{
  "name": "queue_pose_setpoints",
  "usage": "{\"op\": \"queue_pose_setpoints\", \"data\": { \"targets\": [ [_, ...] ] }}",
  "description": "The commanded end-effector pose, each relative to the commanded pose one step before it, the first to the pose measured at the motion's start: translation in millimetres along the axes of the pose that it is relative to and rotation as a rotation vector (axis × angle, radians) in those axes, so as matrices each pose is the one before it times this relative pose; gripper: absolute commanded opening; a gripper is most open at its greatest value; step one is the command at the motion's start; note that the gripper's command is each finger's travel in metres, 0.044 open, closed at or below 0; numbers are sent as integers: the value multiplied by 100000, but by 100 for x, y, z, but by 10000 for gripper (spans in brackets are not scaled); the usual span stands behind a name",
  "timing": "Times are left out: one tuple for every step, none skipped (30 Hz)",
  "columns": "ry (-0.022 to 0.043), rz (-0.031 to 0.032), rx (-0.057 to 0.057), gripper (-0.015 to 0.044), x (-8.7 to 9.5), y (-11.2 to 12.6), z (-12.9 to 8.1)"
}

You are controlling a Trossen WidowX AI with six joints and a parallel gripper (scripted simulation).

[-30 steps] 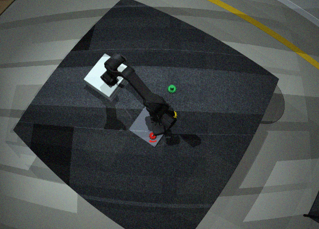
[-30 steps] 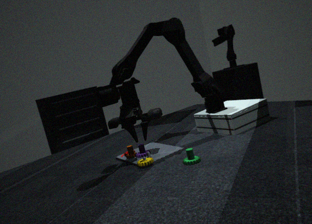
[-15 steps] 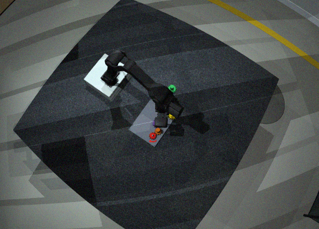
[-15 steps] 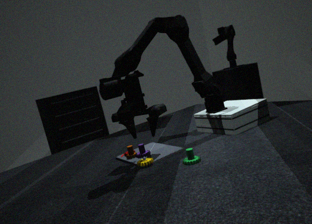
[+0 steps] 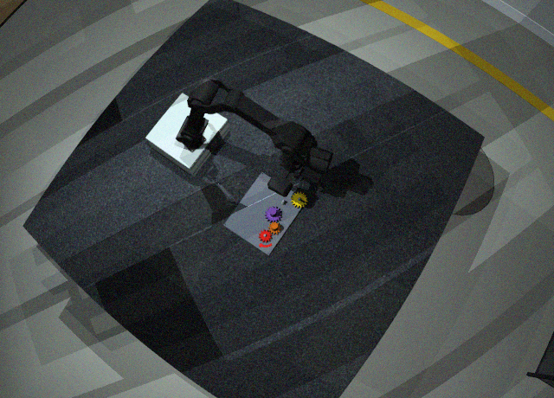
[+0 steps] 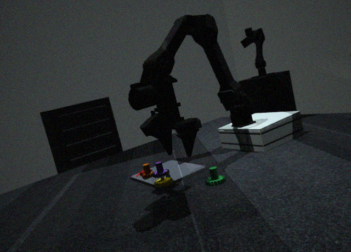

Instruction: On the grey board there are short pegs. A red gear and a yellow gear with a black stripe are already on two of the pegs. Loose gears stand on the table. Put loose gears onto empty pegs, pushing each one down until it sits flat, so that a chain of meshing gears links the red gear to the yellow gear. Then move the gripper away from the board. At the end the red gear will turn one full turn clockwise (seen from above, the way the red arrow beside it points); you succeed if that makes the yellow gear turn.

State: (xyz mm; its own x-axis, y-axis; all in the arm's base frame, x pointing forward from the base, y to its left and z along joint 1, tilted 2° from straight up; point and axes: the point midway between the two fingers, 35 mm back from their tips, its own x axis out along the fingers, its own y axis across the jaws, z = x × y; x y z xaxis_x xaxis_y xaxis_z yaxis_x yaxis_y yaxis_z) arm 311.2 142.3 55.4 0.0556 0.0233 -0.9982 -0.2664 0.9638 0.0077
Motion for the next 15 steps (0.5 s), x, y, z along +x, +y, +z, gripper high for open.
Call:
{"op": "queue_pose_setpoints", "data": {
  "targets": [
    [228,-313,43288,440,187,6627,-2230],
    [-77,23,3504,440,-5,381,-364],
    [-76,28,3496,440,-6,361,-382],
    [-75,34,3469,440,-7,339,-397],
    [-73,40,3459,440,-7,318,-412],
    [-69,43,3316,440,-8,285,-410],
    [-5,23,626,440,-3,215,-152],
    [-3,12,318,440,-2,108,-79],
    [0,0,0,440,0,0,0],
    [0,0,0,440,0,0,0],
    [0,0,0,440,0,0,0],
    [0,0,0,440,0,0,0],
    [0,0,0,440,0,0,0],
    [0,0,0,440,0,0,0],
    [4,-2,0,440,0,-22,-42]
  ]
}}
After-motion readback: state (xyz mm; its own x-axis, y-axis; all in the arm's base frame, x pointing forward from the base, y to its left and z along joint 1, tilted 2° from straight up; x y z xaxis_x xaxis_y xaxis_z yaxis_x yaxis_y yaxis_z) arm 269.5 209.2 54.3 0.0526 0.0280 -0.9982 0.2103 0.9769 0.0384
